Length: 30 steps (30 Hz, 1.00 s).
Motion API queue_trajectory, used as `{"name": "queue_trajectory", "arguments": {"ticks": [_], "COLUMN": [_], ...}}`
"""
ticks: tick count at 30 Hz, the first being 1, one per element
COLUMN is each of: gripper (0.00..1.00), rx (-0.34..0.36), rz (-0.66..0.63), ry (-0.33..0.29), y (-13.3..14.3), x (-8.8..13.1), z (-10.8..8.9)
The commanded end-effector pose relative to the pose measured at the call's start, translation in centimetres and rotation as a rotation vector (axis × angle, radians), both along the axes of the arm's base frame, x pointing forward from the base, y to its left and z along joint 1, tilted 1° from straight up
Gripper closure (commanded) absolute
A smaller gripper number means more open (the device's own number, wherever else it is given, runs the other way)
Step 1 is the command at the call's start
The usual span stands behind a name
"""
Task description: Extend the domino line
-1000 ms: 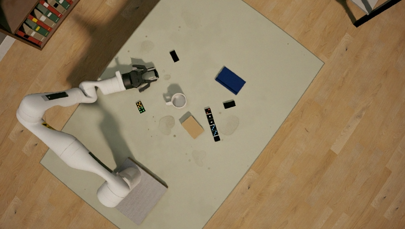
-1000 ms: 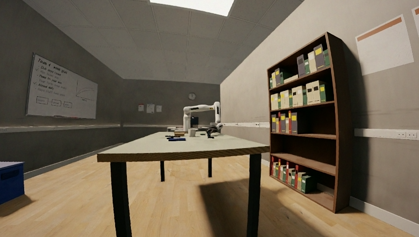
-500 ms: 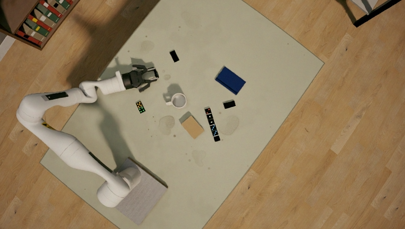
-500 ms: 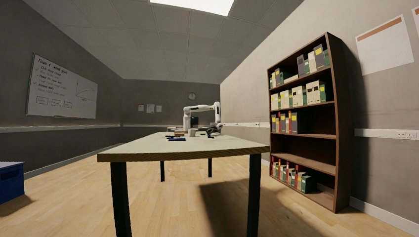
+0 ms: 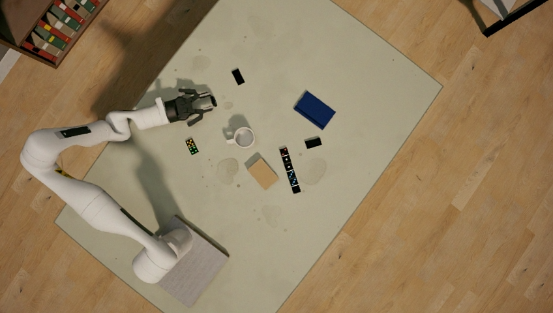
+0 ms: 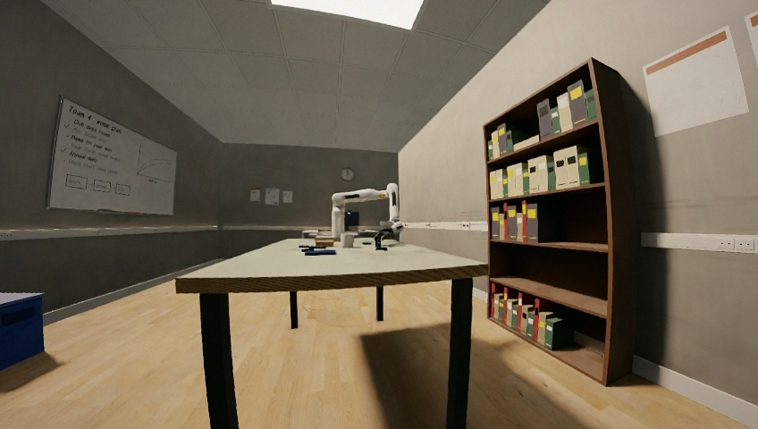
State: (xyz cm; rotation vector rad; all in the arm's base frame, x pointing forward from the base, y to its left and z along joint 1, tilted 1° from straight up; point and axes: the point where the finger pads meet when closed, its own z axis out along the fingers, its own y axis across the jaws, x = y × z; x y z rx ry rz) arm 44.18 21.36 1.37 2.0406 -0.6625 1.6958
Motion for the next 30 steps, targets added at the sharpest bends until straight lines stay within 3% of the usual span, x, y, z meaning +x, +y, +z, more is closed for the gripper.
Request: {"name": "queue_trajectory", "arguments": {"ticks": [1,13,30], "gripper": [0.51,0.51,0.51], "rx": [0.001,0.001,0.001], "rz": [0.000,0.000,0.000], "ry": [-0.001,-0.001,-0.001], "y": [0.4,2.7,3.1], "x": [-0.4,-3.6,-4.1], "z": [0.6,4.0,4.7]}}
